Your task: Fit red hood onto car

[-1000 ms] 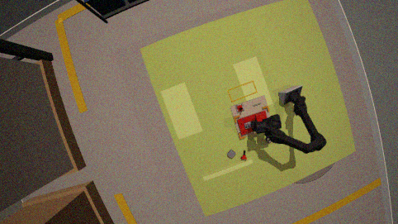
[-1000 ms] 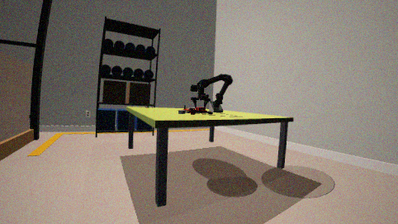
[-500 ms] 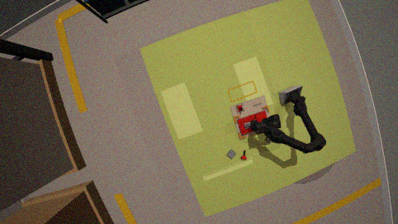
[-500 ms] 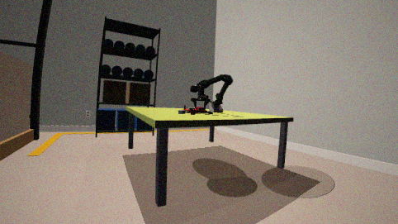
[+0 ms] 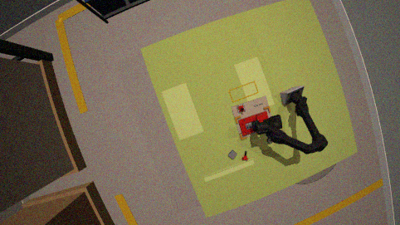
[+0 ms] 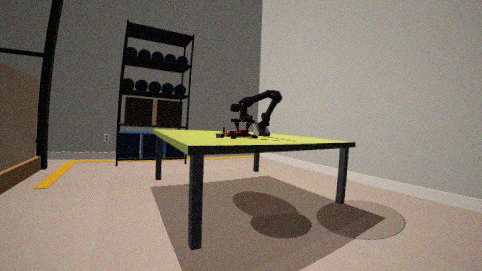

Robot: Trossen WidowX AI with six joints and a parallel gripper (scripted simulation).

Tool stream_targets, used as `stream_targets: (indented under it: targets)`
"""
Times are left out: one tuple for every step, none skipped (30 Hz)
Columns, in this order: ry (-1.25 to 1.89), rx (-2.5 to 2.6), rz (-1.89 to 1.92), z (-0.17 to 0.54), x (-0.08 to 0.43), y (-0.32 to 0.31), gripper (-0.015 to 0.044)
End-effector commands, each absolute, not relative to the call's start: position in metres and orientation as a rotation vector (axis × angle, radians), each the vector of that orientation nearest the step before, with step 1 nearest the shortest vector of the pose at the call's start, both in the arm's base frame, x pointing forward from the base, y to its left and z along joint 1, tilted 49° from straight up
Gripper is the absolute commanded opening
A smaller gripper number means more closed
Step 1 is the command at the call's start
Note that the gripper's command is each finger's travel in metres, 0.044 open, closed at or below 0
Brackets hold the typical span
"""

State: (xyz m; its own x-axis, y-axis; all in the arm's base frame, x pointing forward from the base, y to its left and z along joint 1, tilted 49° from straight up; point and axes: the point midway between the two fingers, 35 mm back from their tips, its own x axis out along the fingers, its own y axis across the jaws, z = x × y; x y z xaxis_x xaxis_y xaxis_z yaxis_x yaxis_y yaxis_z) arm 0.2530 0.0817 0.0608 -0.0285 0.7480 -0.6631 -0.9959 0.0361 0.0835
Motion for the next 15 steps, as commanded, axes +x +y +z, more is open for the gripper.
stream_targets:
  targets:
    - [0.64,-0.495,1.49,0.061,0.253,0.082,0.0281]
    - [0.64,-0.495,1.49,0.061,0.253,0.081,0.0255]
    - [0.64,-0.495,1.49,0.061,0.253,0.081,0.0229]
    - [0.64,-0.495,1.49,0.062,0.253,0.08,0.0202]
    - [0.64,-0.495,1.49,0.063,0.253,0.08,0.0176]
    - [0.64,-0.495,1.49,0.063,0.253,0.079,0.015]
    - [0.64,-0.495,1.49,0.064,0.253,0.078,0.0124]
    - [0.641,-0.495,1.49,0.065,0.253,0.076,0.0097]
    - [0.641,-0.495,1.49,0.066,0.253,0.076,0.0071]
    - [0.641,-0.495,1.49,0.067,0.253,0.075,0.0045]
    - [0.641,-0.495,1.49,0.068,0.253,0.073,0.0019]
    - [0.641,-0.495,1.49,0.07,0.254,0.072,0.0]
    - [0.641,-0.495,1.49,0.071,0.254,0.07,0.0]
    - [0.641,-0.495,1.49,0.073,0.254,0.068,0.0]
    - [0.641,-0.495,1.49,0.074,0.254,0.066,0.0]
